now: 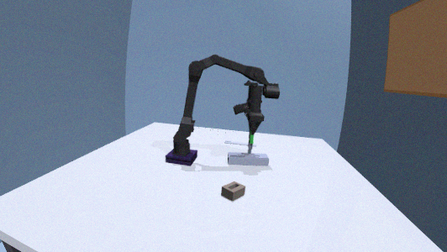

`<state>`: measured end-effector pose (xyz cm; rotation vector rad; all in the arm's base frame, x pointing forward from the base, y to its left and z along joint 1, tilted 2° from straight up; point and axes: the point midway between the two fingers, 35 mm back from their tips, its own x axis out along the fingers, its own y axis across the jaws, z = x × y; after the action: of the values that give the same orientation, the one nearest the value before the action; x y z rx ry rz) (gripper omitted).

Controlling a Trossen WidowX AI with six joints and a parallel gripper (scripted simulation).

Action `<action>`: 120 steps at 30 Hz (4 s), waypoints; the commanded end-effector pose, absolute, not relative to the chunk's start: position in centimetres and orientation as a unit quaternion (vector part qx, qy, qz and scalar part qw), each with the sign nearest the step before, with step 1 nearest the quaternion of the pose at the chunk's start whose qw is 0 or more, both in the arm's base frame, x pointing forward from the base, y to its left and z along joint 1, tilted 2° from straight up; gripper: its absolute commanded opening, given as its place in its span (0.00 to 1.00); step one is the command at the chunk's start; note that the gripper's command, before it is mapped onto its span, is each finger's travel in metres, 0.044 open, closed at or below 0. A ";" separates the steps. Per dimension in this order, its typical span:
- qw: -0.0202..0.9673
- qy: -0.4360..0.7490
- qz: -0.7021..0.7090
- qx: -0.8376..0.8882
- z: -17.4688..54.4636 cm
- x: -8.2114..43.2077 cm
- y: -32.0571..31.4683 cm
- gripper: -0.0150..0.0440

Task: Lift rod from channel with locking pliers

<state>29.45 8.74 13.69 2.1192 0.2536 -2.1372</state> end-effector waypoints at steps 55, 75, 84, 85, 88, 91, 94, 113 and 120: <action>0.062 0.083 -0.705 0.701 9.8 29.4 8.7 0.76; 0.062 0.083 -0.705 0.701 9.8 29.5 8.5 0.72; 0.062 0.083 -0.705 0.701 9.8 29.5 8.4 0.70; 0.062 0.083 -0.705 0.701 9.8 29.5 8.4 0.70; 0.062 0.083 -0.705 0.701 9.8 29.5 8.3 0.69; 0.062 0.083 -0.705 0.701 9.8 29.5 8.3 0.68; 0.062 0.083 -0.705 0.701 9.8 29.5 8.3 0.67; 0.062 0.083 -0.705 0.701 9.8 29.6 8.1 0.63; 0.062 0.083 -0.705 0.701 9.8 29.6 8.0 0.63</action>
<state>29.55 8.12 9.80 2.1243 0.2479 -2.1364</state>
